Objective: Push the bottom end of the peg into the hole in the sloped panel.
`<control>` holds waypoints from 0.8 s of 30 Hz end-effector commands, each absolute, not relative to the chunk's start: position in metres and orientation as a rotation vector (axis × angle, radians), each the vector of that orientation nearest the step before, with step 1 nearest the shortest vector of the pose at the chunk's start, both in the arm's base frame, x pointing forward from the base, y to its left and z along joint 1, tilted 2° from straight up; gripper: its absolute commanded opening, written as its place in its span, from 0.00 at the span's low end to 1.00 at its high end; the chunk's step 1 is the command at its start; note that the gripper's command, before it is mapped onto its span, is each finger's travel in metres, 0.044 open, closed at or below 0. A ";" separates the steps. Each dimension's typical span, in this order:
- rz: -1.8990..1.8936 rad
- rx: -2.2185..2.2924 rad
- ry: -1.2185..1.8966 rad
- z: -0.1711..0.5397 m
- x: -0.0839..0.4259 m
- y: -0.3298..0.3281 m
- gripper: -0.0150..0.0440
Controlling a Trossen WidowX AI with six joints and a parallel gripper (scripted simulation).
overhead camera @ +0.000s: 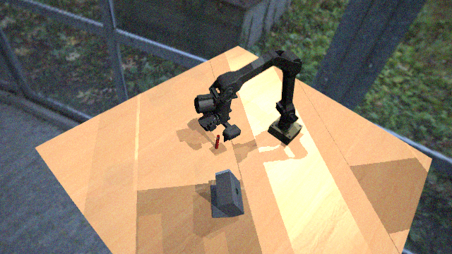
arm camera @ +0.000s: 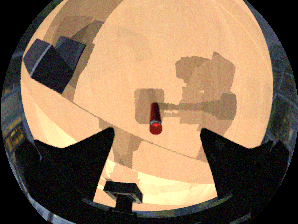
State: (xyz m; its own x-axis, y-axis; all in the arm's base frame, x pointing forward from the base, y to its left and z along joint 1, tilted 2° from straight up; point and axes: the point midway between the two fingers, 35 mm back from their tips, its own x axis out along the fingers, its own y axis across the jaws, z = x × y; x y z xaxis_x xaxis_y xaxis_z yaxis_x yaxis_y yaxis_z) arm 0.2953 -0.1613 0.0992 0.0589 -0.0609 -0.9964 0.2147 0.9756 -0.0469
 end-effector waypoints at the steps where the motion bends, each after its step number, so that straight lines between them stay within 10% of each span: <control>1: -0.200 0.126 1.505 0.090 0.295 -0.160 1.00; 24: -0.200 0.126 1.505 0.053 0.297 -0.162 1.00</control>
State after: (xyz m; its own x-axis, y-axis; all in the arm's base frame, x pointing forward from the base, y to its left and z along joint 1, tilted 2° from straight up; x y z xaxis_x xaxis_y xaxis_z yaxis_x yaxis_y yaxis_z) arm 0.2979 -0.1628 0.0601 0.0574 -0.0599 -0.9966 0.2136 0.9758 -0.0463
